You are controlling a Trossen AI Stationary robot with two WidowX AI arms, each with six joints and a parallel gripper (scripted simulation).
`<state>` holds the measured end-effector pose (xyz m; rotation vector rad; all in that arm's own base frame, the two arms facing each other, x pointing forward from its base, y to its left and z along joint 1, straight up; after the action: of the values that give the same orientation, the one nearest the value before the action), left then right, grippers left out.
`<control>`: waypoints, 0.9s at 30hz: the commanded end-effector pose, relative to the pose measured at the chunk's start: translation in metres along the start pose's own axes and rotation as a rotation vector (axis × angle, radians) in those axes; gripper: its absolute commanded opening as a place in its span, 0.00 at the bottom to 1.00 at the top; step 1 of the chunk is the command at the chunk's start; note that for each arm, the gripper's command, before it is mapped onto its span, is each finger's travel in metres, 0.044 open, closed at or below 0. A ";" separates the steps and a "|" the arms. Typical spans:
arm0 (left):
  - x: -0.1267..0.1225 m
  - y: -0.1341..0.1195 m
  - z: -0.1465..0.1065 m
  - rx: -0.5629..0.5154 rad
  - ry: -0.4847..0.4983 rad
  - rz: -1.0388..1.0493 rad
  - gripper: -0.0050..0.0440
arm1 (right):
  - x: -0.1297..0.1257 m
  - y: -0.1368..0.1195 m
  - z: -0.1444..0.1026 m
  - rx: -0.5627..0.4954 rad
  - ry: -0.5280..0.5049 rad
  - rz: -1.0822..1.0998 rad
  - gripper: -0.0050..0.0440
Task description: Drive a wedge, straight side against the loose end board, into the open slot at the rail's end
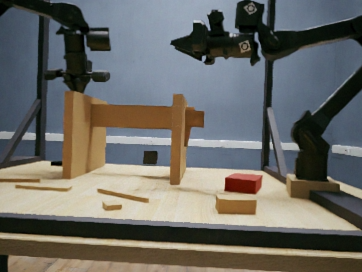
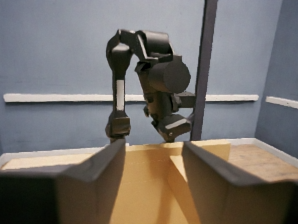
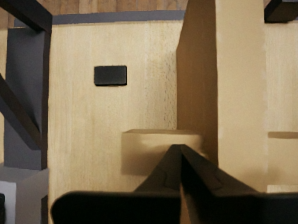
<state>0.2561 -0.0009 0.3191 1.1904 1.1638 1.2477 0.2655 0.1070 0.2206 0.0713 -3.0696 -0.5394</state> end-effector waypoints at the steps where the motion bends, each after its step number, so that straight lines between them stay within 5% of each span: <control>1: 0.000 0.005 -0.002 -0.017 0.000 0.002 0.46 | 0.002 -0.001 0.000 0.000 0.000 0.007 0.00; 27: 0.000 0.005 -0.002 -0.017 0.000 0.002 0.46 | 0.003 -0.012 0.023 0.051 0.085 0.033 0.00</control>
<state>0.2561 -0.0009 0.3191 1.1904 1.1638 1.2477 0.2655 0.1070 0.2200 0.0703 -3.0678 -0.5388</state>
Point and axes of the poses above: on each arm, the point midway between the two fingers, 35 mm back from their tips, its own z axis out along the fingers, its own x axis across the jaws, y = z × x, the point moved 6 cm from there along -z, back along the fingers, and after that the axes turned 1 degree about z, right-handed, at the moved point
